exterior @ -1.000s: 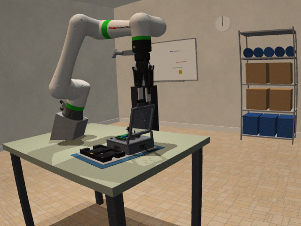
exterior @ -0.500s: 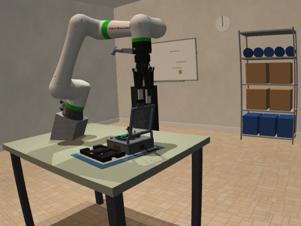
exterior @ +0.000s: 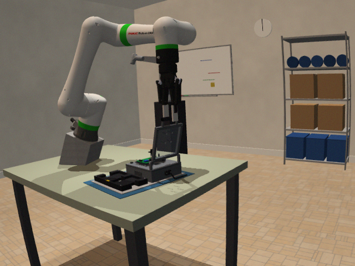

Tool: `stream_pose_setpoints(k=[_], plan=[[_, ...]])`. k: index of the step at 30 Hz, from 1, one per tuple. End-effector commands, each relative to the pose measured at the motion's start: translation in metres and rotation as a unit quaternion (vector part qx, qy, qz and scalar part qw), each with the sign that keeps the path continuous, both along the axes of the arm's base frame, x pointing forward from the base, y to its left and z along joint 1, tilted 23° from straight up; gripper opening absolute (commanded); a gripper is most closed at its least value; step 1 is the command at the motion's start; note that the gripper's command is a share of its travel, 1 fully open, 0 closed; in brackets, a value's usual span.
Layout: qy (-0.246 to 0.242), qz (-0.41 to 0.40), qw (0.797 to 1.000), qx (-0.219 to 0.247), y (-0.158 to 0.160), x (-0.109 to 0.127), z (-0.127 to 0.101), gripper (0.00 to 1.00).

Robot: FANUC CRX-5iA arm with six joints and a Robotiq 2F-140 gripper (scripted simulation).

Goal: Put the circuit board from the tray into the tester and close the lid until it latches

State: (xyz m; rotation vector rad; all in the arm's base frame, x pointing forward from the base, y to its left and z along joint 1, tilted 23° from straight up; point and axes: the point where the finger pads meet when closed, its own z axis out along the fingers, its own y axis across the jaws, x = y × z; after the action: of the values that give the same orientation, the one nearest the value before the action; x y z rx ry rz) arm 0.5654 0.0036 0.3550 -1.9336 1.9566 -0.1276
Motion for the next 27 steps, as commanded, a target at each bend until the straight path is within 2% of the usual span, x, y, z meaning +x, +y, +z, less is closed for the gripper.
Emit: stream_pose_setpoints(k=[1, 16, 17, 27], plan=[[0.0, 0.0, 1.0, 0.0, -0.0001, 0.0001, 0.0003, 0.3], [0.0, 0.0, 1.0, 0.0, -0.0001, 0.0001, 0.0003, 0.3], [0.0, 0.0, 1.0, 0.0, -0.0001, 0.0001, 0.0003, 0.0], [0.0, 0.0, 1.0, 0.0, -0.0001, 0.0001, 0.0003, 0.0]])
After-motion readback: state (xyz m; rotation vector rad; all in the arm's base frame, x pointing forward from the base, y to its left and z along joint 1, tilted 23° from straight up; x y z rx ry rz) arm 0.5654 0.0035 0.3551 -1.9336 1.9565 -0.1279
